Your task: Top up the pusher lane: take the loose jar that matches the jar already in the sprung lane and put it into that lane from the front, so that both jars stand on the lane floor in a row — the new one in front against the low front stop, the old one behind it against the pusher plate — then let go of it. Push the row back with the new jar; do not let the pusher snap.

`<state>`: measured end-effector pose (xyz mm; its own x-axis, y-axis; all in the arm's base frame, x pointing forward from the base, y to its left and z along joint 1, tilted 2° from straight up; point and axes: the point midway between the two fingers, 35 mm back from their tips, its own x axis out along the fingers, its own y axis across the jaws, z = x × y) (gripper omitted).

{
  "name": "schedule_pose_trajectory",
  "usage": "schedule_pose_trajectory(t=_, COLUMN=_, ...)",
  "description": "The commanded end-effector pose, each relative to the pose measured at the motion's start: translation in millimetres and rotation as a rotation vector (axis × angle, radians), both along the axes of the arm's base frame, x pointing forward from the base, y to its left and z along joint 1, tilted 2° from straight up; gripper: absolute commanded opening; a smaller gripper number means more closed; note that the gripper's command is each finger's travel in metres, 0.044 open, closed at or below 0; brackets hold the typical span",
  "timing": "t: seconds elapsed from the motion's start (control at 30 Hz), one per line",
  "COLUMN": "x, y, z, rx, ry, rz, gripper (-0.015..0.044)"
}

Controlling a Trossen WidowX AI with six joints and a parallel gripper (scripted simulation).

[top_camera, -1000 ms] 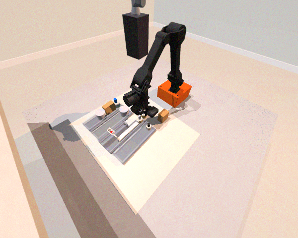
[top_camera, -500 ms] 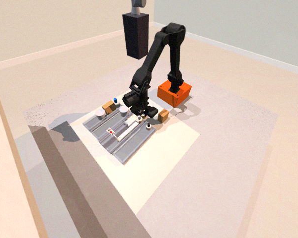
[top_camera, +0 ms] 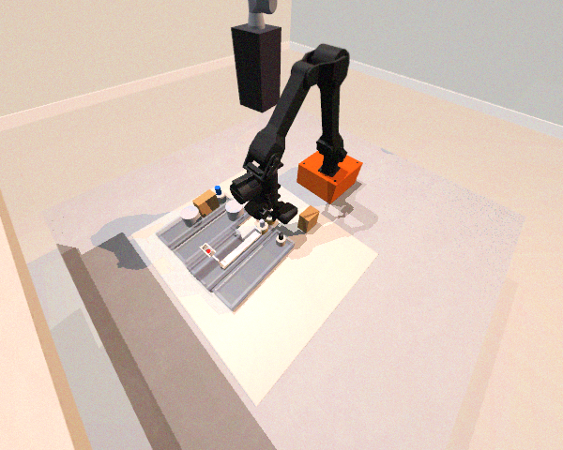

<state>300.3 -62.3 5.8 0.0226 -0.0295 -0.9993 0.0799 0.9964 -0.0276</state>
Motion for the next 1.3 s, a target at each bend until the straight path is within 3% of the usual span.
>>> schedule_pose_trajectory(t=0.0, x=10.3, y=-1.9, z=3.5, rx=-0.007, ry=-0.03, rz=-0.003, gripper=0.0)
schedule_pose_trajectory(t=1.27, x=23.7, y=-2.8, z=6.9, rx=-0.007, ry=-0.031, rz=-0.003, gripper=0.0)
